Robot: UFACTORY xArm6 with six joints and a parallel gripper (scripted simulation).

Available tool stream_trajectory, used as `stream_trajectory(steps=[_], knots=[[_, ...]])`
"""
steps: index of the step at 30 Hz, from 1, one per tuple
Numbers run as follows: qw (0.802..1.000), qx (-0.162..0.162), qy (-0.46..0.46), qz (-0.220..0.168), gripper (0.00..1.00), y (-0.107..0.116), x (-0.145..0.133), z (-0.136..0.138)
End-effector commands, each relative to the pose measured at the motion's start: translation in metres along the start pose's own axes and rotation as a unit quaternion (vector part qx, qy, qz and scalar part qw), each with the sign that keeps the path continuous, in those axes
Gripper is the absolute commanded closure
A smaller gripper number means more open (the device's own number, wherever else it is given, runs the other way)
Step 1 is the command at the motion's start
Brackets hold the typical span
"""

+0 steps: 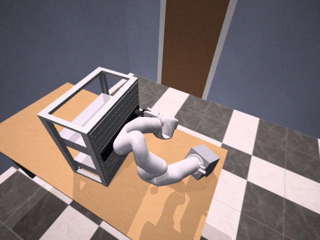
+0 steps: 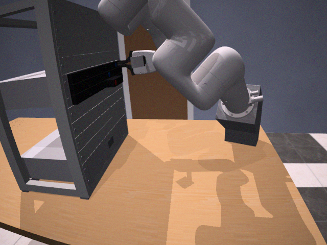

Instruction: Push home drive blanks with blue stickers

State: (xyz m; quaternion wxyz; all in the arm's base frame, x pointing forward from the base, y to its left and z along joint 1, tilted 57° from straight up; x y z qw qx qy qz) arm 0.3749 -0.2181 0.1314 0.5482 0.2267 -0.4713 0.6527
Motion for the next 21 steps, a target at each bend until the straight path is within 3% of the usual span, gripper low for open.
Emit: stream_trajectory(steps=[1,12,21], knots=[[1.0,0.0,0.002,0.001,1.0,-0.001,0.0,0.001],[1.0,0.0,0.002,0.001,1.0,0.023,0.0,0.001],[1.0,0.0,0.002,0.001,1.0,0.074,0.0,0.001]])
Point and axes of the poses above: the point where the finger pads meet when closed, its own y axis back along the fingers, its own z axis across the jaws, x = y × z, the point moved 6 cm from there along y, back along the fingers, and after that the axes turned 7 degrees about -y, right-handed, at the moved point
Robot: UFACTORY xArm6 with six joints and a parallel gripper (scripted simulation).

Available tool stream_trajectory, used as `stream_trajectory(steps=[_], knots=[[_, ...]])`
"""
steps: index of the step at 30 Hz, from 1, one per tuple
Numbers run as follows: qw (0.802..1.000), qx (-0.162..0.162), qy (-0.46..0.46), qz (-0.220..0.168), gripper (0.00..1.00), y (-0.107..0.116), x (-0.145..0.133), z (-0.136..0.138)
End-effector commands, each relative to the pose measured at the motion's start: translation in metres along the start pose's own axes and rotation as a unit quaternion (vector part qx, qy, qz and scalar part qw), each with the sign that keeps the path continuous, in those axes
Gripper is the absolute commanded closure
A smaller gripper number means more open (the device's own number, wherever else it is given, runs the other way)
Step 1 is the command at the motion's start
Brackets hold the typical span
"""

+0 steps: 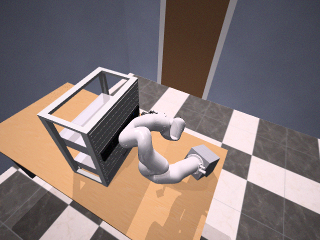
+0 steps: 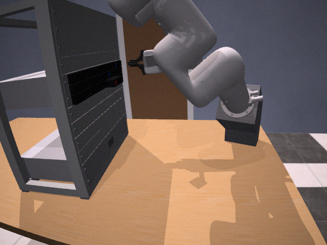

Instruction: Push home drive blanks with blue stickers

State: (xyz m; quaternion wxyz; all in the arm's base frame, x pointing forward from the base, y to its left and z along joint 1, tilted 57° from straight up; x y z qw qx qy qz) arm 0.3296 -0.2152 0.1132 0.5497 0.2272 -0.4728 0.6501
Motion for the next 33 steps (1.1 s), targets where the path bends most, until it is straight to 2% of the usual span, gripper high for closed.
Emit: stream_trajectory(steps=[1,6,17,25,33], knots=[[1.0,0.002,0.003,0.003,1.0,0.03,-0.001,0.002],[1.0,0.002,0.003,0.003,1.0,0.043,-0.001,0.002],[1.0,0.002,0.003,0.003,1.0,0.047,-0.001,0.002],[1.0,0.002,0.003,0.003,1.0,0.058,-0.001,0.002],[1.0,0.002,0.003,0.003,1.0,0.092,-0.001,0.002]])
Point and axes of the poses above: the point where the finger pads meet when closed, its own y axis back along the fingers, its own z axis across the jaws, x = y × z, the point moved 6 cm from there along y, back along the fingers, and after that the axes turned 7 degrees about -y, right-handed, at the moved point
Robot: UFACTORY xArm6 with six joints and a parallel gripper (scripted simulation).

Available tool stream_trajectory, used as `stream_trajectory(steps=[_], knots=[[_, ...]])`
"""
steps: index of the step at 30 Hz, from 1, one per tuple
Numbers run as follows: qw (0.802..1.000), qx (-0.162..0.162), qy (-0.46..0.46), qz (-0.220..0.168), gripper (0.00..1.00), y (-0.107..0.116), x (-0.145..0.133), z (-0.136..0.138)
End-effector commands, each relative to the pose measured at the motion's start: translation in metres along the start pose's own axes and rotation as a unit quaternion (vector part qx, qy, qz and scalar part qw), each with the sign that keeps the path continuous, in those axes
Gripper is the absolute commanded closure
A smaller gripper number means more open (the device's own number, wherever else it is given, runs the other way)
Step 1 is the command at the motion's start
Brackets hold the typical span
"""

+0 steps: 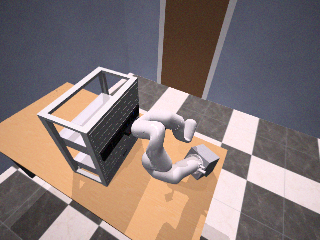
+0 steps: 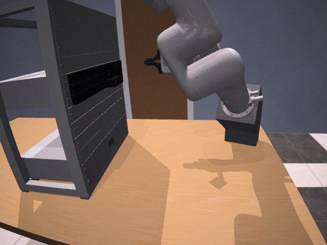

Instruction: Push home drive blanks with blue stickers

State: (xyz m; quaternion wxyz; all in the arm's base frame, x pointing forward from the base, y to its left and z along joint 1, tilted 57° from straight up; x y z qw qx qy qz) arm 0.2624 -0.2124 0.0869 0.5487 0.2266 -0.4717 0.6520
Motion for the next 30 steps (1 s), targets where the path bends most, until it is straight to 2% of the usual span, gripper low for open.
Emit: stream_trajectory(steps=[1,7,9,19,24,30], knots=[[1.0,0.0,0.002,0.001,1.0,0.026,0.0,0.002],[1.0,0.0,0.002,0.001,1.0,0.062,-0.001,0.002],[1.0,0.0,0.002,0.001,1.0,0.062,-0.001,0.002],[1.0,0.0,0.002,0.001,1.0,0.113,-0.001,0.002],[1.0,0.0,0.002,0.001,1.0,0.124,-0.001,0.002],[1.0,0.0,0.002,0.001,1.0,0.127,-0.001,0.002]])
Point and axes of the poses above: the point where the finger pads meet when closed, its own y axis back along the fingers, its own z axis across the jaws, x = y × z, the point moved 6 cm from there along y, back along the fingers, and after that the axes turned 7 degrees about -y, right-handed, at the moved point
